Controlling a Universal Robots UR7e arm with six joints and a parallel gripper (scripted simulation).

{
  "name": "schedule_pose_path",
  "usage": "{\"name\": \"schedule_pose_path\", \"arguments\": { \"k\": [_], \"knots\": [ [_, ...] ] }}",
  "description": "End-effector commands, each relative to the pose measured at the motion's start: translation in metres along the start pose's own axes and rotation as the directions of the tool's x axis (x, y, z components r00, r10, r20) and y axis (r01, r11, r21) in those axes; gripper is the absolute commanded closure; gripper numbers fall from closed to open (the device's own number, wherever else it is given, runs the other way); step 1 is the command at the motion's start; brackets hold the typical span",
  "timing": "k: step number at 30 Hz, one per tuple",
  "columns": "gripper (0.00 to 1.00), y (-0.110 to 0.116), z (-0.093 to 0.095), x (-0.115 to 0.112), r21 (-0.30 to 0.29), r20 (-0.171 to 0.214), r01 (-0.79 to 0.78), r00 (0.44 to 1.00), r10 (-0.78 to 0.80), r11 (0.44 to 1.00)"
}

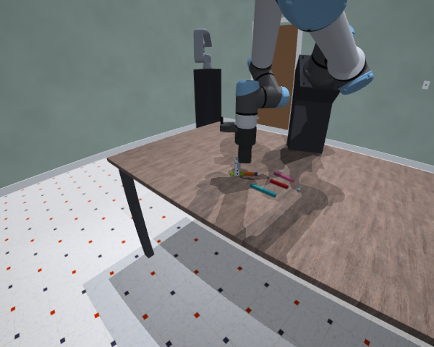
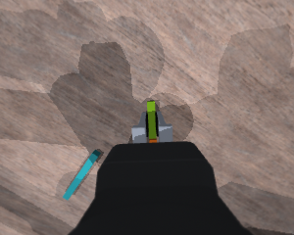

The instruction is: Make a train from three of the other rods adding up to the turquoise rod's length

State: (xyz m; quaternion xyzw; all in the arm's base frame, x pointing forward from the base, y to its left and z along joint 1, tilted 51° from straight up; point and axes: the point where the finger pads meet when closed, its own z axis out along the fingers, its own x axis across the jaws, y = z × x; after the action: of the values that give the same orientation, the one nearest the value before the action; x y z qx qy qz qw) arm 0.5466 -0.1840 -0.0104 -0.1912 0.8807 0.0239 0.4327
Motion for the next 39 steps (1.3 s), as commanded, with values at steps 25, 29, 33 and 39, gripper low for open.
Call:
{"name": "schedule_pose_path", "arguments": {
  "k": [25,29,33,39],
  "knots": [
    [0.46,-0.0003,-0.0003,-0.0002,0.001,0.0,0.0,1.0,0.0,1.0],
    [0.46,-0.0003,-0.0003,-0.0002,0.001,0.0,0.0,1.0,0.0,1.0],
    [0.46,-0.0003,-0.0003,-0.0002,0.001,0.0,0.0,1.0,0.0,1.0],
    [0.46,-0.0003,-0.0018,-0.0002,0.001,0.0,0.0,1.0,0.0,1.0]
  ]
}}
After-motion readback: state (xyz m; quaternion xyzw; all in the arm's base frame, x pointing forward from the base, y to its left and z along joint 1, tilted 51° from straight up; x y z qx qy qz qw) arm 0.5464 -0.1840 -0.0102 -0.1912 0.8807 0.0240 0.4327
